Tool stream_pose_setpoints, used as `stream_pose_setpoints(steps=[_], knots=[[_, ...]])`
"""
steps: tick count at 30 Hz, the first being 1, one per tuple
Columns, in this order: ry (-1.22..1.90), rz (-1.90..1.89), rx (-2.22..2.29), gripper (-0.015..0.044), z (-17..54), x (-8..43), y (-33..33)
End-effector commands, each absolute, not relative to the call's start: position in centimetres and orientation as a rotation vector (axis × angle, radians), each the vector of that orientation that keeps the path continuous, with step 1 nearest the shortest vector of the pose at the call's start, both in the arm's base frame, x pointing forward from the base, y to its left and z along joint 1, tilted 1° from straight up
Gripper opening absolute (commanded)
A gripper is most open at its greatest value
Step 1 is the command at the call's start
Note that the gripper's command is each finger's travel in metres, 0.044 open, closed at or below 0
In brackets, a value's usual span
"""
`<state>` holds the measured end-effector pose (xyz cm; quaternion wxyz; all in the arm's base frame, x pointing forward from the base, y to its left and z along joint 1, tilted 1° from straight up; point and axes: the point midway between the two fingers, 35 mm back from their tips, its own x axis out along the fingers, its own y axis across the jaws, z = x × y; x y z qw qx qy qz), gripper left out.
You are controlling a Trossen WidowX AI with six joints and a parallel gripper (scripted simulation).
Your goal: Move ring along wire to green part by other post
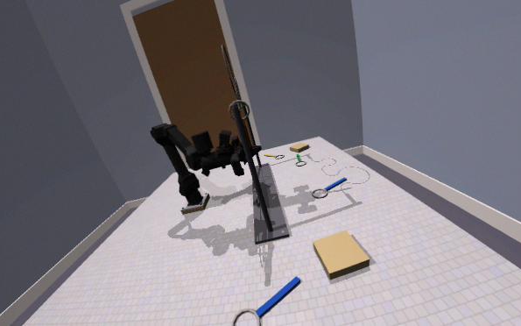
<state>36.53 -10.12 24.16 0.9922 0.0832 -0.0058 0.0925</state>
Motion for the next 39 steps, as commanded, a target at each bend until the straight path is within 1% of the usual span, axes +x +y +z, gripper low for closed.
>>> stream_pose_setpoints(steps=[1, 11, 39], knots=[[-0.009, 0.186, 0.231, -0.015, 24.4, 36.3, -8.8], [0.025, 0.196, 0.424, -0.015, 25.6, 35.5, -5.6], [0.372, 0.351, 0.876, -0.015, 31.2, 29.8, -0.3]])
